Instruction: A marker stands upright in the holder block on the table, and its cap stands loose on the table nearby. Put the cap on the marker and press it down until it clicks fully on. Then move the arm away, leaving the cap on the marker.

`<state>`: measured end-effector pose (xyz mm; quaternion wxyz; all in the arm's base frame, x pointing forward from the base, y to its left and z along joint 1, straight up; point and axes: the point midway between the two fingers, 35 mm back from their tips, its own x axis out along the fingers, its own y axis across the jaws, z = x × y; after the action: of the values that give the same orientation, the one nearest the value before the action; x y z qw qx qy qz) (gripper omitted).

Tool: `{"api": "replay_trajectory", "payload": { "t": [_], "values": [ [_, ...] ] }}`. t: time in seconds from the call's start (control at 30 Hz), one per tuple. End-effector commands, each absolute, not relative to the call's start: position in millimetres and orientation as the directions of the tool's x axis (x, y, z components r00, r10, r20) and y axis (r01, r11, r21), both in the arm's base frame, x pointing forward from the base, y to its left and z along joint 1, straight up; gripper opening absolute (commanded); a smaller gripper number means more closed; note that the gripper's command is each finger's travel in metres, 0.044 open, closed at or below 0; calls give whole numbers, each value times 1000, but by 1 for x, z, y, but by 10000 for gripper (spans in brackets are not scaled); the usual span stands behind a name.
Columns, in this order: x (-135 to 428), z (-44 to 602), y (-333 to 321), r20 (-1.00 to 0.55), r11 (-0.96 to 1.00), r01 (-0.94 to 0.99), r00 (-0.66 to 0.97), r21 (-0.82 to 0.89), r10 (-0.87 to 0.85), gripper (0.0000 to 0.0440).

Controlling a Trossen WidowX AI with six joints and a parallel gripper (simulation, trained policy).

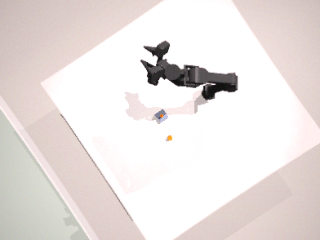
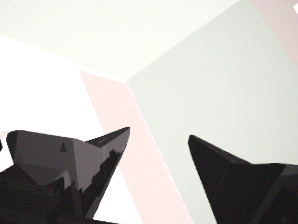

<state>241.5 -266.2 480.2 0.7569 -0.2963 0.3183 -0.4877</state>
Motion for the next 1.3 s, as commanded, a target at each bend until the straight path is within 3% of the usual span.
{"api": "replay_trajectory", "payload": {
  "t": [0.0,1.27],
  "values": [
    [252,470,-263,-221,379,542,334,-750,-916,313],
    [355,375,-209,-480,649,429,443,-628,-757,317]
  ]
}}
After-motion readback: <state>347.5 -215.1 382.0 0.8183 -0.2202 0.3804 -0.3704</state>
